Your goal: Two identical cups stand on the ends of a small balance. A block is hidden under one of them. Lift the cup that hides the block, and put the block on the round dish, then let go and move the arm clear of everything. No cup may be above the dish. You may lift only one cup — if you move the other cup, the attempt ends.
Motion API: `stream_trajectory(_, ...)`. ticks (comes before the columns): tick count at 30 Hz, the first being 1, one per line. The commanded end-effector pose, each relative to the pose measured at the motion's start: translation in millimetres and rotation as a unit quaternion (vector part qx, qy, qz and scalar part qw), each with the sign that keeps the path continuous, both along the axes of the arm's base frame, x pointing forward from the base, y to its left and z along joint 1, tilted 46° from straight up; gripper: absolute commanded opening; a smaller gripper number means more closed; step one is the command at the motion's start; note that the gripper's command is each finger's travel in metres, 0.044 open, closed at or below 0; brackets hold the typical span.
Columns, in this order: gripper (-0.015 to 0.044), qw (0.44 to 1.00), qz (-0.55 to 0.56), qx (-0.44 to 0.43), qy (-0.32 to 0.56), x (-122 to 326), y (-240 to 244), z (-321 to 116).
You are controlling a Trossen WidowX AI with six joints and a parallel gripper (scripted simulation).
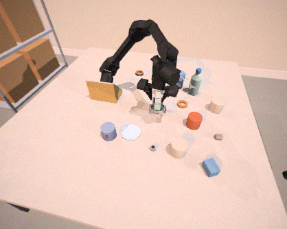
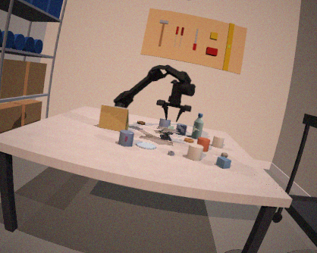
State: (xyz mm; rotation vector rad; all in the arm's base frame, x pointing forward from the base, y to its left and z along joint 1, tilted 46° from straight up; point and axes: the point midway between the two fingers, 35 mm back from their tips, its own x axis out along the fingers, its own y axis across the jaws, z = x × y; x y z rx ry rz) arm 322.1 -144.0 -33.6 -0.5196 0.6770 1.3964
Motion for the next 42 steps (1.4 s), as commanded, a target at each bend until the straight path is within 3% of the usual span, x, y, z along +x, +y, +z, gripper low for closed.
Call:
stream_trajectory(1,0.0260,0.999,0.026,-0.003,-0.032,7,3,8)
stream_trajectory(40,0.0260,0.999,0.026,-0.002,-0.033,9,40,-28)
stream_trajectory(42,0.0208,0.999,0.026,-0.002,-0.033,9,40,-28)
